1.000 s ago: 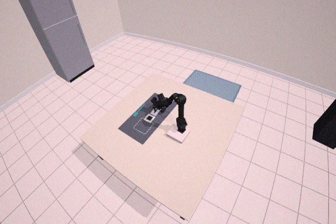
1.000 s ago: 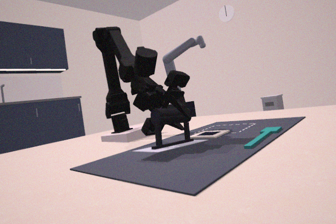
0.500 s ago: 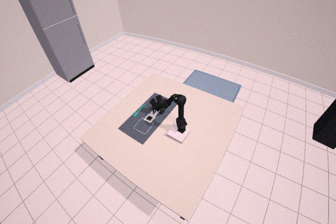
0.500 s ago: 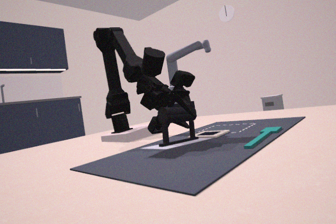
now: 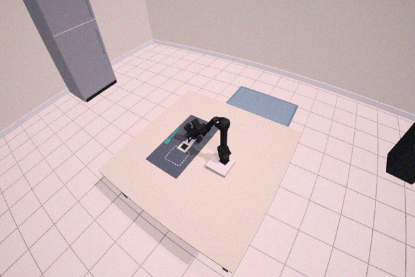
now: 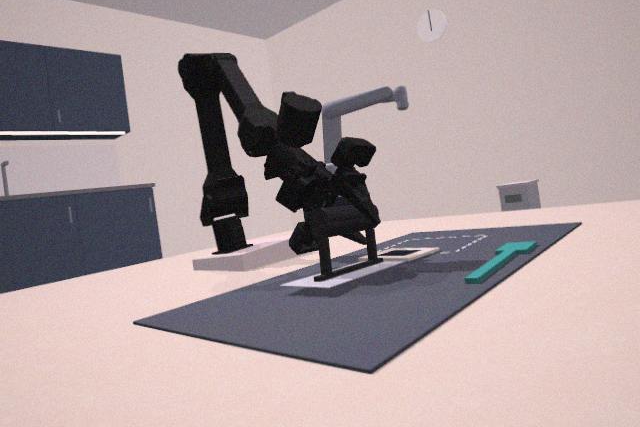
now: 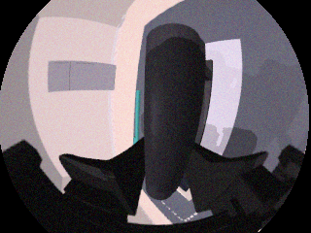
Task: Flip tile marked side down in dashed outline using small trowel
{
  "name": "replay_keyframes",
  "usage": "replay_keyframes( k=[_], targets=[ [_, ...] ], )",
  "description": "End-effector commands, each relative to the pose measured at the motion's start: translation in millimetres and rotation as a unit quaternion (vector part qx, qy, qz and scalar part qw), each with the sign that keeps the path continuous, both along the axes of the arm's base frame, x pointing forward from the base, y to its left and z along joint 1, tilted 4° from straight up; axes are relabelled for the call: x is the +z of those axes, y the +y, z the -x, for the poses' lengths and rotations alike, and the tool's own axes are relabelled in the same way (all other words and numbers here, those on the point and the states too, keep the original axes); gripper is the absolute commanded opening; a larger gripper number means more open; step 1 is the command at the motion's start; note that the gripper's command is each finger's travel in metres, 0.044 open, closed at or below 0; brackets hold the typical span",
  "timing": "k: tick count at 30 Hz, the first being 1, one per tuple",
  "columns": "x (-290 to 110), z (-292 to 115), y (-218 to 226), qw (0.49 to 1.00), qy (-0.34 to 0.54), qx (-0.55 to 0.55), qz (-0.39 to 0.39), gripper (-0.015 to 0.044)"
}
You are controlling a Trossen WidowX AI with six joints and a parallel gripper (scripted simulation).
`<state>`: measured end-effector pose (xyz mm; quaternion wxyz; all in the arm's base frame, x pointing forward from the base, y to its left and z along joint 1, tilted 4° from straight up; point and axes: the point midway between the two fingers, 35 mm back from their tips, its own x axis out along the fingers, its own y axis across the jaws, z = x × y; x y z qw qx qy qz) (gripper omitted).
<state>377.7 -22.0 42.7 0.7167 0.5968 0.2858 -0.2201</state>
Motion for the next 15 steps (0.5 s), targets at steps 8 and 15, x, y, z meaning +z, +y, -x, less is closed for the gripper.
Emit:
replay_keyframes(
  k=[8, 15],
  targets=[
    [24, -3, 4, 0.999, -0.005, -0.002, -0.032, 0.0],
    [36, -2, 14, 0.999, -0.005, -0.002, -0.032, 0.0]
  ],
)
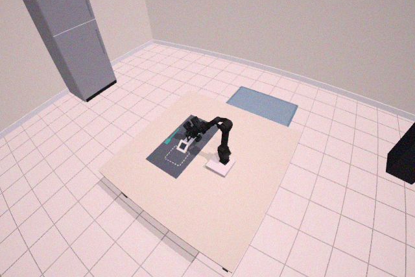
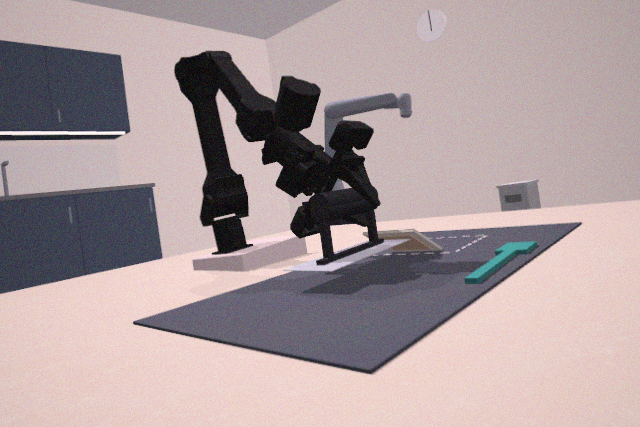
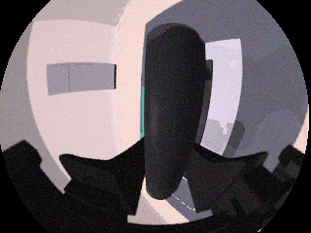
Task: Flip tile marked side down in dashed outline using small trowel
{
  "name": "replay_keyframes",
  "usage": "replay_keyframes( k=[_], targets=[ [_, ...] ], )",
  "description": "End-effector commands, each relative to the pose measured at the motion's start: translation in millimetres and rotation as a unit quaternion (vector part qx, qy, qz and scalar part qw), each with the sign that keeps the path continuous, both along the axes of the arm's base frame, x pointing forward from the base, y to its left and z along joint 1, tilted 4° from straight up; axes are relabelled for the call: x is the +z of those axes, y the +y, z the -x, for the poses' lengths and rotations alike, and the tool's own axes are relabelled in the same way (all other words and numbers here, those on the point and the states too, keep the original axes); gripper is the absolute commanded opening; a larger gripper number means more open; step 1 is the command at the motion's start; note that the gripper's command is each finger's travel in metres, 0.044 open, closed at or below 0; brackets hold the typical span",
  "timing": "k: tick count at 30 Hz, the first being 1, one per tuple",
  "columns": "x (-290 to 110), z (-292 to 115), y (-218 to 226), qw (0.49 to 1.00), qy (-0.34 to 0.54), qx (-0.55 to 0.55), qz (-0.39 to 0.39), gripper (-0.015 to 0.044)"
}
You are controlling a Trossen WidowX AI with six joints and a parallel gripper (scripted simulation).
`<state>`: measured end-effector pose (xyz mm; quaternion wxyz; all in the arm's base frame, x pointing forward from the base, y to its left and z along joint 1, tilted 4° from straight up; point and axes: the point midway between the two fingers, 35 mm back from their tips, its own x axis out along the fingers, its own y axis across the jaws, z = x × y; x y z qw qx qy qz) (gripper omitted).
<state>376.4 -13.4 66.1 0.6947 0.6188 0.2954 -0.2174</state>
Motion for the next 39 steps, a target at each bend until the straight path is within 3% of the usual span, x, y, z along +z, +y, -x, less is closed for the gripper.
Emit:
replay_keyframes(
  k=[1, 30, 39],
  targets=[
    [13, -3, 7, 1.0, -0.011, 0.001, 0.0, 0.0],
    [21, 5, 68, 1.0, -0.011, 0.001, -0.003, 0.0],
    [25, 2, 61, 1.0, -0.01, 0.001, -0.003, 0.0]
  ],
)
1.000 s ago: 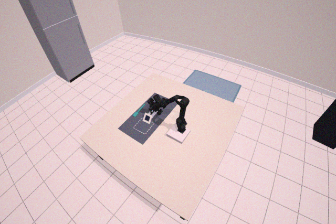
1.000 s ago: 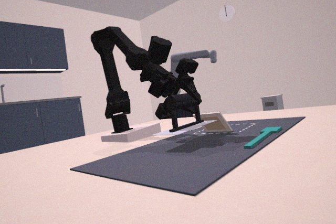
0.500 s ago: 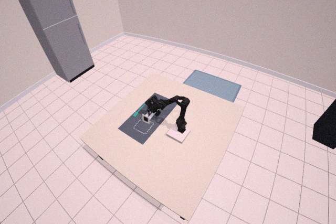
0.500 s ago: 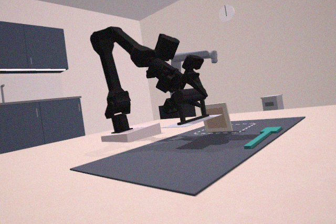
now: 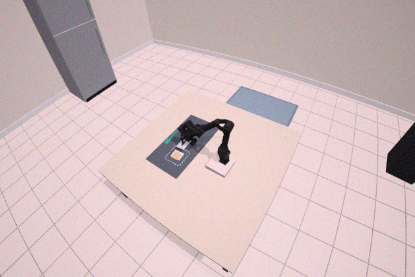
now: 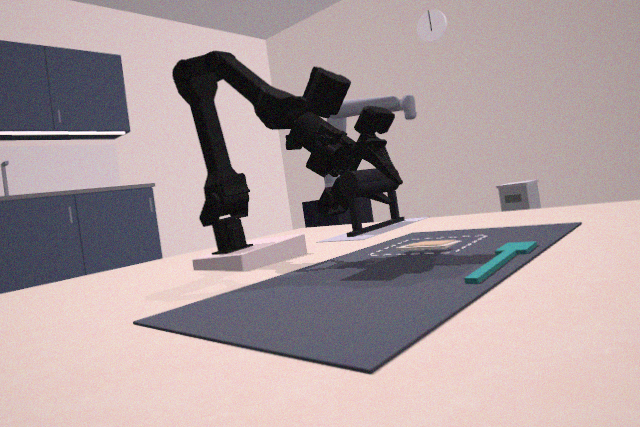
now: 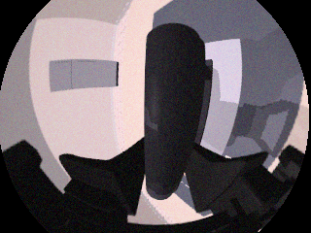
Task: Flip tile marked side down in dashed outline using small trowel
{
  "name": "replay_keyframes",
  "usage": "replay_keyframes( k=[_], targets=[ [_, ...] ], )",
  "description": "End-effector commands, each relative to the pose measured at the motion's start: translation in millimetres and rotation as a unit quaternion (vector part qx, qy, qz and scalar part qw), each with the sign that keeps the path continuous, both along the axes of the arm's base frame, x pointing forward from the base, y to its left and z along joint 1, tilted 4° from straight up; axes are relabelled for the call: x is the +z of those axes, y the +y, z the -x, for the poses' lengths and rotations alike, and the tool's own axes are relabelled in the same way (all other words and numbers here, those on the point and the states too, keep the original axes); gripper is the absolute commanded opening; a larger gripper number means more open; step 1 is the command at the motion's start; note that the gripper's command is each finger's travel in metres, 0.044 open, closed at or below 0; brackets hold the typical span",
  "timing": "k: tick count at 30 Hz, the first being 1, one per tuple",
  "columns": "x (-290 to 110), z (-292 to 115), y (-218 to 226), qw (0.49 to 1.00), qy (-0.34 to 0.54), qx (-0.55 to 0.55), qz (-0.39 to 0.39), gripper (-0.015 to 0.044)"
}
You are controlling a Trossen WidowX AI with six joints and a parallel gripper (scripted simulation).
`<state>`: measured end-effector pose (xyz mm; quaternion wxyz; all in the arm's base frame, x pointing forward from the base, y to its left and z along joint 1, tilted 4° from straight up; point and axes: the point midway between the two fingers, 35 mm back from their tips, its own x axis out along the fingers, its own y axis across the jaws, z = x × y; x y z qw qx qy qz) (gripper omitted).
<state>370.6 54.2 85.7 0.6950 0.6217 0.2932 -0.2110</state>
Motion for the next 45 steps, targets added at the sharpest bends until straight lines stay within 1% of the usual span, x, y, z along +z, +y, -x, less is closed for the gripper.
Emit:
replay_keyframes(
  k=[1, 14, 45],
  targets=[
    [8, -4, -10, 1.0, -0.004, -0.001, 0.001, 0.0],
    [35, -10, -56, 1.0, -0.005, -0.001, 0.003, 0.0],
    [35, -10, -56, 1.0, -0.005, -0.001, 0.003, 0.0]
  ],
)
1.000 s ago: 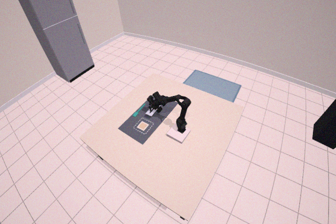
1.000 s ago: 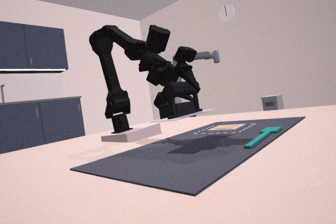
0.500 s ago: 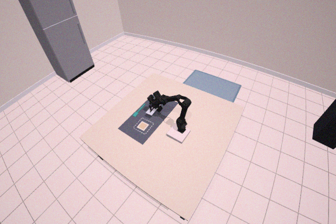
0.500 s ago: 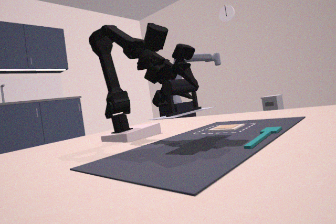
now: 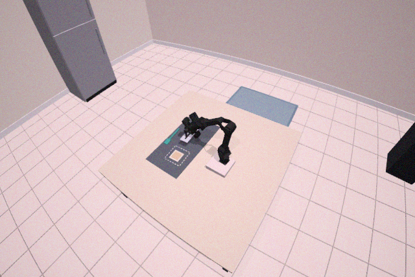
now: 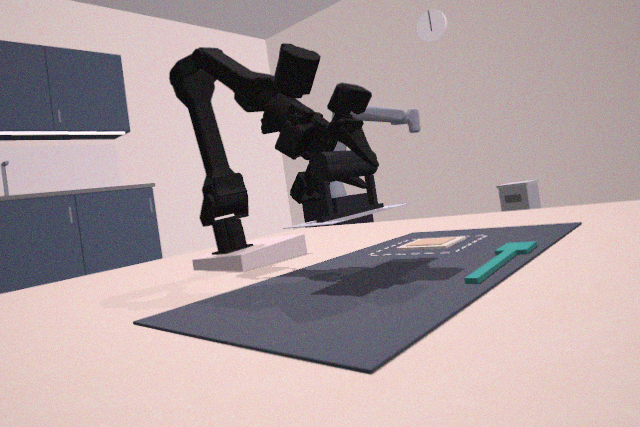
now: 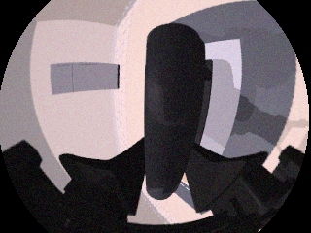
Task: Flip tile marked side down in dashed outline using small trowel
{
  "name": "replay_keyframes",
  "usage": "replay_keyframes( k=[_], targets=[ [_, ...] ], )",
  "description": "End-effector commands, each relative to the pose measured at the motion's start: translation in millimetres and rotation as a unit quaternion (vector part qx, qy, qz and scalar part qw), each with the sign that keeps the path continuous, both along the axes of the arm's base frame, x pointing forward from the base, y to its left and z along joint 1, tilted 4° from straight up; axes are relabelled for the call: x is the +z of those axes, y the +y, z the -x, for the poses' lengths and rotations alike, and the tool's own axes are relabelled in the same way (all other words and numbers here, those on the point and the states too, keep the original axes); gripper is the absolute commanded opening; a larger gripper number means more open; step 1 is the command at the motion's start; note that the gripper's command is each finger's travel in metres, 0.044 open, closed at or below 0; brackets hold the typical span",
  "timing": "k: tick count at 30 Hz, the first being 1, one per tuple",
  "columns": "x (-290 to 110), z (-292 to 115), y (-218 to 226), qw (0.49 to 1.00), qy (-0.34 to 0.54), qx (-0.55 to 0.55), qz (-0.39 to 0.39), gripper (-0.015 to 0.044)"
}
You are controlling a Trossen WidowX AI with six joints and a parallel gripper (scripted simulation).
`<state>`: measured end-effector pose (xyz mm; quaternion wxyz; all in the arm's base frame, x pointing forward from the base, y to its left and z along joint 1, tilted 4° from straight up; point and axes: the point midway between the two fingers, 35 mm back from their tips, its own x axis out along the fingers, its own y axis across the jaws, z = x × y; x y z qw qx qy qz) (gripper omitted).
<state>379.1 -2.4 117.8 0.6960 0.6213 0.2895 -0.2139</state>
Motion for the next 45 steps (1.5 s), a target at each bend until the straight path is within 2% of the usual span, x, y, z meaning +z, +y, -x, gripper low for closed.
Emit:
replay_keyframes(
  k=[1, 19, 32, 45],
  targets=[
    [3, -1, 0, 1.0, -0.004, 0.003, 0.0, 0.0],
    [-1, -1, -2, 1.0, 0.004, -0.011, -0.002, 0.0],
    [-17, -13, -51, 0.974, 0.051, -0.219, -0.025, 0.0],
    [-27, -16, -99, 0.904, 0.054, -0.424, -0.027, 0.0]
  ],
)
